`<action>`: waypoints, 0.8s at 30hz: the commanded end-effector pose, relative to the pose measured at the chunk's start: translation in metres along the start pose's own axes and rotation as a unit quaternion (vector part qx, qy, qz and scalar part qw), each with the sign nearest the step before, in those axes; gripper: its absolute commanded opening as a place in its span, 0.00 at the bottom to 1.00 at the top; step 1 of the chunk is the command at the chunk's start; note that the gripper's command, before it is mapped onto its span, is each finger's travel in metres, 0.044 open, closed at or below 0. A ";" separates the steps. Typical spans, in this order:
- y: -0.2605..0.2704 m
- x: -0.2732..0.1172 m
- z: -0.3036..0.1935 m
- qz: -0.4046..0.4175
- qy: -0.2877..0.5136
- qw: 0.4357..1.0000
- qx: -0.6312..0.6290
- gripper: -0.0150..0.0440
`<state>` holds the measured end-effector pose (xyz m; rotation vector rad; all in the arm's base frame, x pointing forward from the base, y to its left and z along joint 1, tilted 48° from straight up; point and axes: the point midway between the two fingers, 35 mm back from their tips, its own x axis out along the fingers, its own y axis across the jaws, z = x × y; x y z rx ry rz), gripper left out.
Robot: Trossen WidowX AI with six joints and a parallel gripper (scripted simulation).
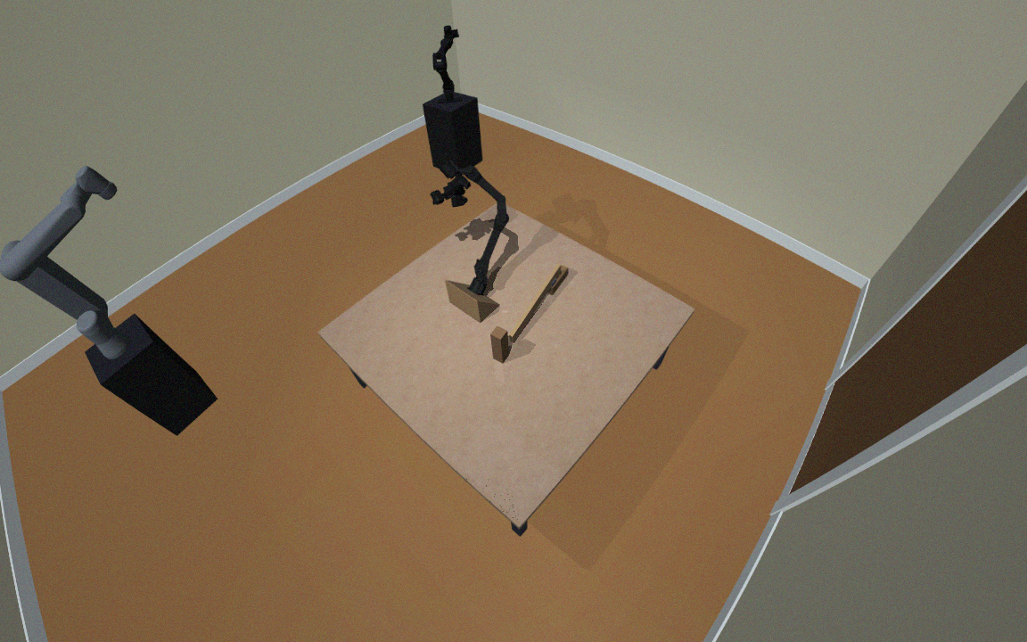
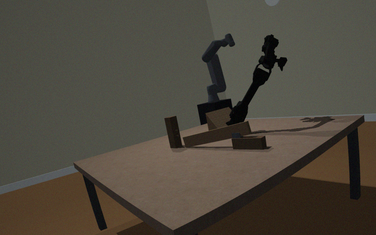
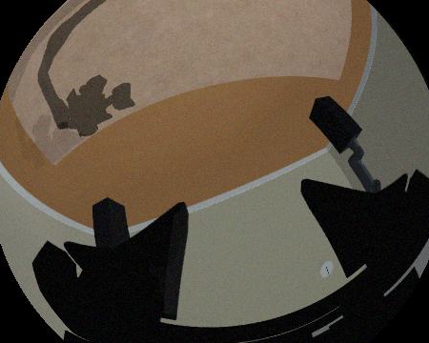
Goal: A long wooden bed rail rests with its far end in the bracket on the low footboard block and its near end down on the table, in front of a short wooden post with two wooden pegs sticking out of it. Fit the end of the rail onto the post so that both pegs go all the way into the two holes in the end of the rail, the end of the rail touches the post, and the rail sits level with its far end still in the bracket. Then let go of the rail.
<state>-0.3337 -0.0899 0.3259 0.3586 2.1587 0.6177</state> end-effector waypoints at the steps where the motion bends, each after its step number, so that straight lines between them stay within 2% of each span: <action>1: -0.003 -0.001 0.000 -0.003 0.000 1.000 -0.002 0.98; 8: -0.108 -0.035 0.026 -0.129 -0.001 0.988 -0.086 1.00; 16: -0.219 -0.095 0.101 -0.260 -0.032 0.942 -0.210 1.00; 20: -0.258 -0.127 0.155 -0.308 -0.056 0.909 -0.276 1.00; 24: -0.270 -0.146 0.198 -0.326 -0.073 0.887 -0.318 1.00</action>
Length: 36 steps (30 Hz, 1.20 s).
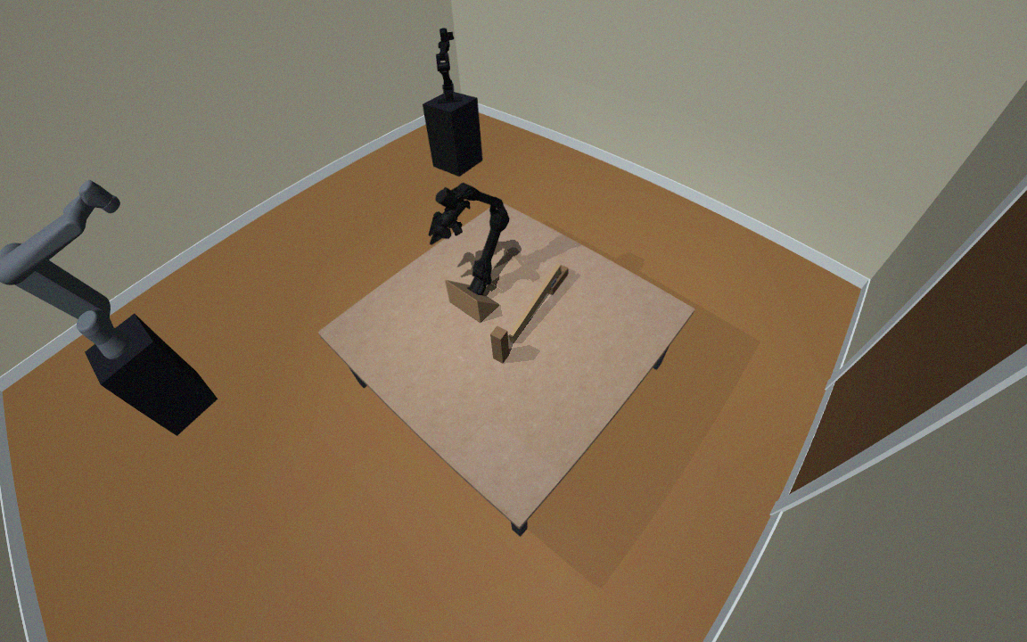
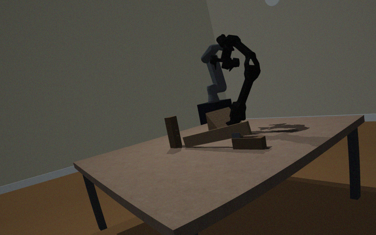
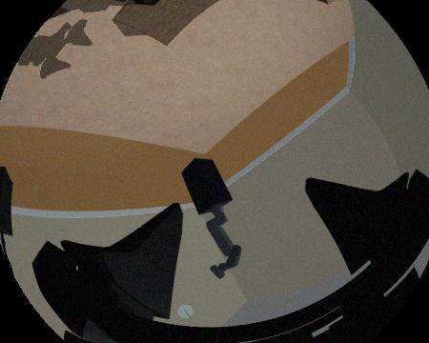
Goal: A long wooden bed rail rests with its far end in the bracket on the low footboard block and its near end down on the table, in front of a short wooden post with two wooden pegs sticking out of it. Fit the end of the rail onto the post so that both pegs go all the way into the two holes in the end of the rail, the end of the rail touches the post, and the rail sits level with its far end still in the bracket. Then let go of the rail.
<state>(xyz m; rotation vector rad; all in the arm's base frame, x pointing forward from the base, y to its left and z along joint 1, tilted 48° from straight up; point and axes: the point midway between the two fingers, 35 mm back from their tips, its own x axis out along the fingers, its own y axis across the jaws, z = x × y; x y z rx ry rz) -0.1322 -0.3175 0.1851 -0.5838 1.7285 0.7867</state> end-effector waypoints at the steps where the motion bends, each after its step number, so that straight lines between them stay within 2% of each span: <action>1: -0.043 0.006 0.029 -0.031 -0.031 0.998 -0.041 1.00; 8: -0.123 0.013 0.100 -0.084 -0.106 0.982 -0.135 1.00; 13: -0.173 0.016 0.175 -0.111 -0.179 0.955 -0.210 1.00; 18: -0.201 0.017 0.260 -0.115 -0.257 0.918 -0.278 1.00; 23: -0.205 0.017 0.350 -0.095 -0.336 0.874 -0.337 1.00; 29: -0.182 0.019 0.449 -0.044 -0.420 0.819 -0.388 1.00; 36: -0.178 0.019 0.459 -0.037 -0.428 0.813 -0.393 1.00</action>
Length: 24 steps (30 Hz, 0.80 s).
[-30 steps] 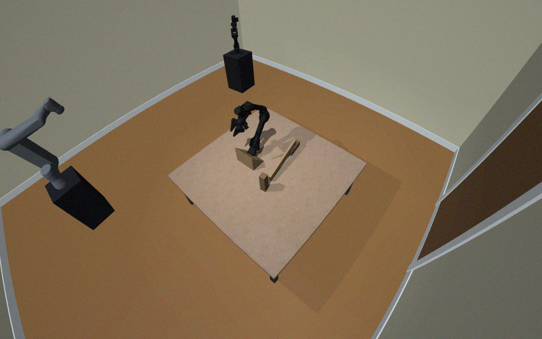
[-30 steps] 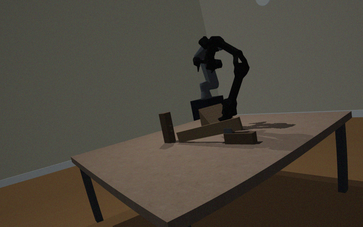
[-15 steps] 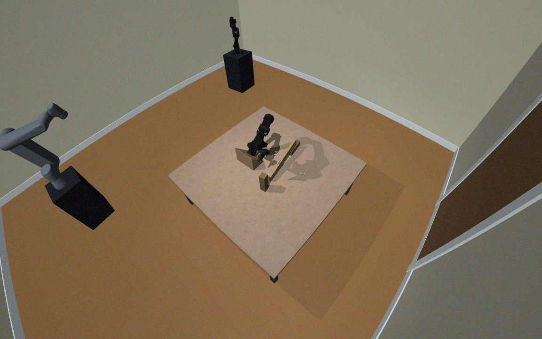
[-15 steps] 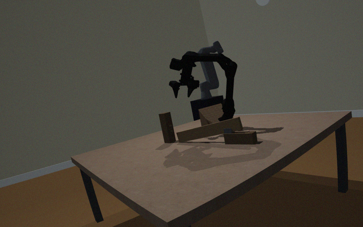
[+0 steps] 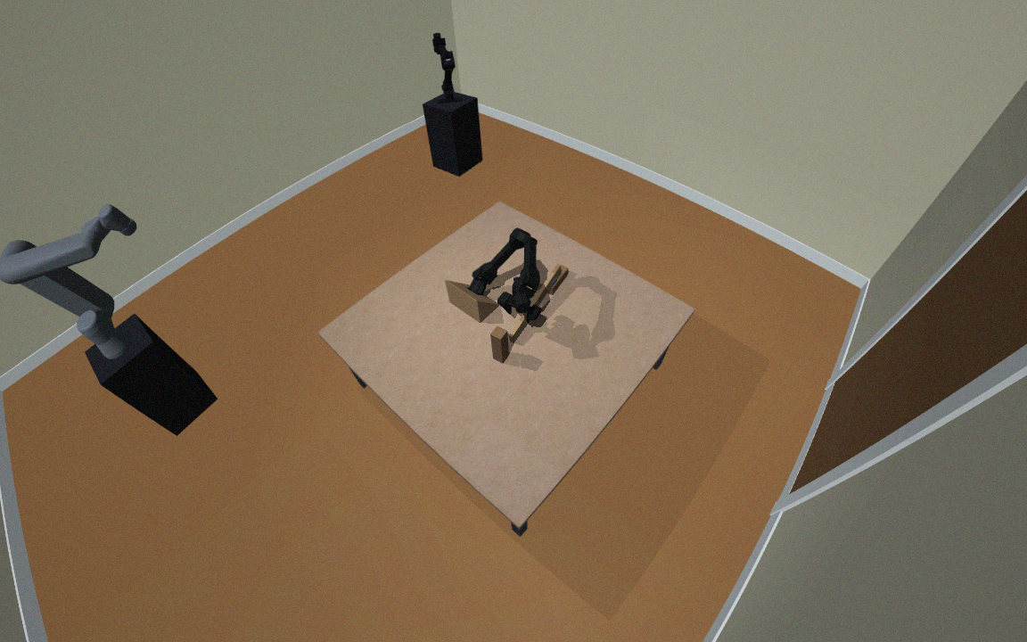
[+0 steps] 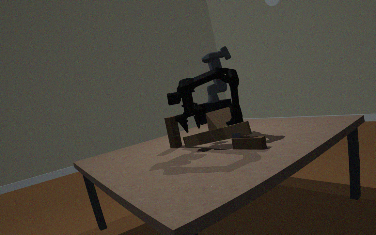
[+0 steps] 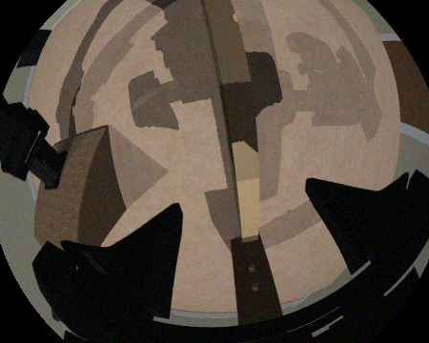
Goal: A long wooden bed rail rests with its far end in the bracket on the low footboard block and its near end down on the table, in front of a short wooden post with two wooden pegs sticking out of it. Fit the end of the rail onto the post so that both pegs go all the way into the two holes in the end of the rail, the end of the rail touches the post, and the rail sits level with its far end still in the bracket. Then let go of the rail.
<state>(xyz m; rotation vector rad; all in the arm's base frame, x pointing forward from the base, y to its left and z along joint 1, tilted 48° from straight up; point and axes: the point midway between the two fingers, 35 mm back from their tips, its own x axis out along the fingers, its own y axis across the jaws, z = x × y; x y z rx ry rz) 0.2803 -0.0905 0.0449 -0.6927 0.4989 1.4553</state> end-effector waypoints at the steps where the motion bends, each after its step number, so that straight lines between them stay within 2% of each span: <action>1: 0.000 0.002 0.000 -0.005 -0.006 1.000 0.007 1.00; 24: -0.005 0.039 0.001 -0.005 -0.005 1.000 0.007 1.00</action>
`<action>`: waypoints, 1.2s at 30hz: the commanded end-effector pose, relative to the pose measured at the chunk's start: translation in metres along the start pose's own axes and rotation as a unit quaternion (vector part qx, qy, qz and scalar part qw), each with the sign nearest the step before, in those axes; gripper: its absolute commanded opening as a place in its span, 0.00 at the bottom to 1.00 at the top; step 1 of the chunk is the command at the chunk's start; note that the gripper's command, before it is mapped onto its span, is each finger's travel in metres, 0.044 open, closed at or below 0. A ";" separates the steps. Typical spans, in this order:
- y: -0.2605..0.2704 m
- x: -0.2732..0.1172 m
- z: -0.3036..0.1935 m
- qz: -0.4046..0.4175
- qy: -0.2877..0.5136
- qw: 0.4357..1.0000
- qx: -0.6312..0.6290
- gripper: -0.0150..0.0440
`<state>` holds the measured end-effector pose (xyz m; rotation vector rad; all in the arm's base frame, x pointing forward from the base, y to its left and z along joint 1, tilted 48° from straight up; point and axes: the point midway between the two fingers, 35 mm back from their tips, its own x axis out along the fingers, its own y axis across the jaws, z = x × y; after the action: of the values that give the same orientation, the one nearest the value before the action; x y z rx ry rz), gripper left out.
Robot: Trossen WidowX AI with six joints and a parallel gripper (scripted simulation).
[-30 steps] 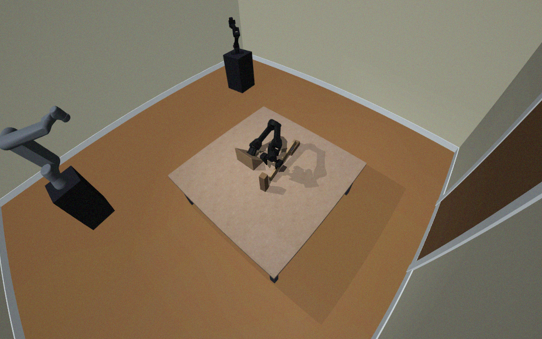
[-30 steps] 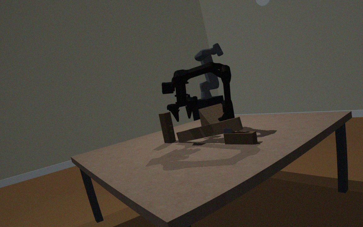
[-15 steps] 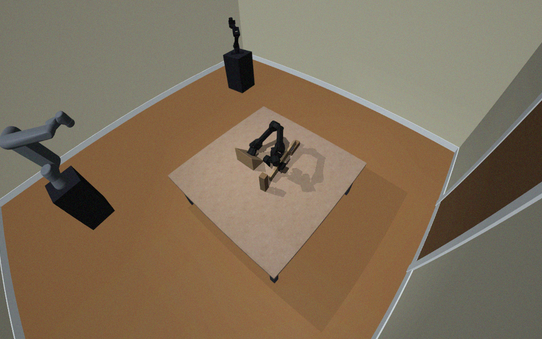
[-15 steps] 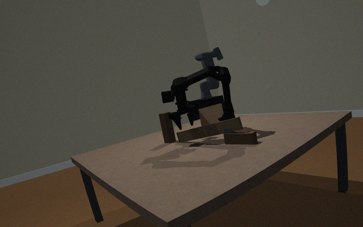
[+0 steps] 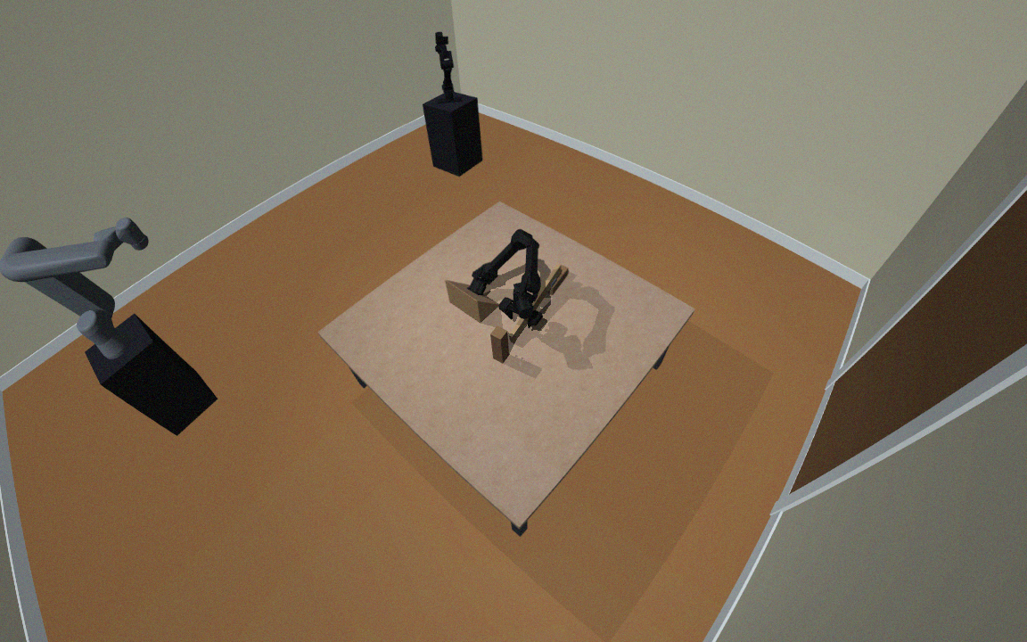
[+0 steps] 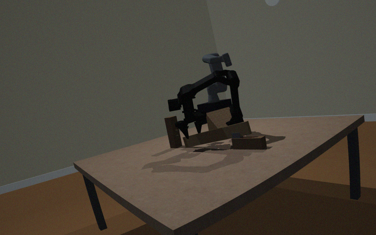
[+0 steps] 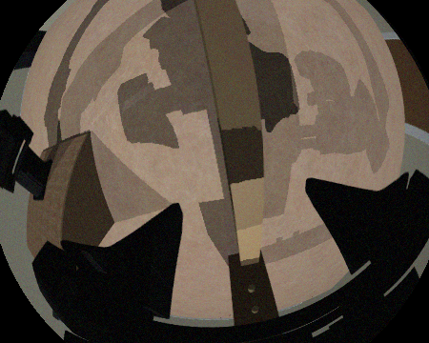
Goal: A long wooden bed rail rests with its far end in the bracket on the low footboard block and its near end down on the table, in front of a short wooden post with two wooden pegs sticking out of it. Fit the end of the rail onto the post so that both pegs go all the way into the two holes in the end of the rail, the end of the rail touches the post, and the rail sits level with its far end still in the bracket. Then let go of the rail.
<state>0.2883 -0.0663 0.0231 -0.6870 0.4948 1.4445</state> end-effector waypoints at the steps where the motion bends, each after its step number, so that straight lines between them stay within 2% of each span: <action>1: 0.001 0.008 0.001 0.000 -0.003 1.000 0.004 1.00; 22: 0.001 0.038 0.004 0.000 -0.006 1.000 0.004 1.00; 36: 0.001 0.038 0.004 0.000 -0.006 1.000 0.004 0.38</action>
<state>0.2902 -0.0361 0.0001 -0.6790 0.4911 1.4478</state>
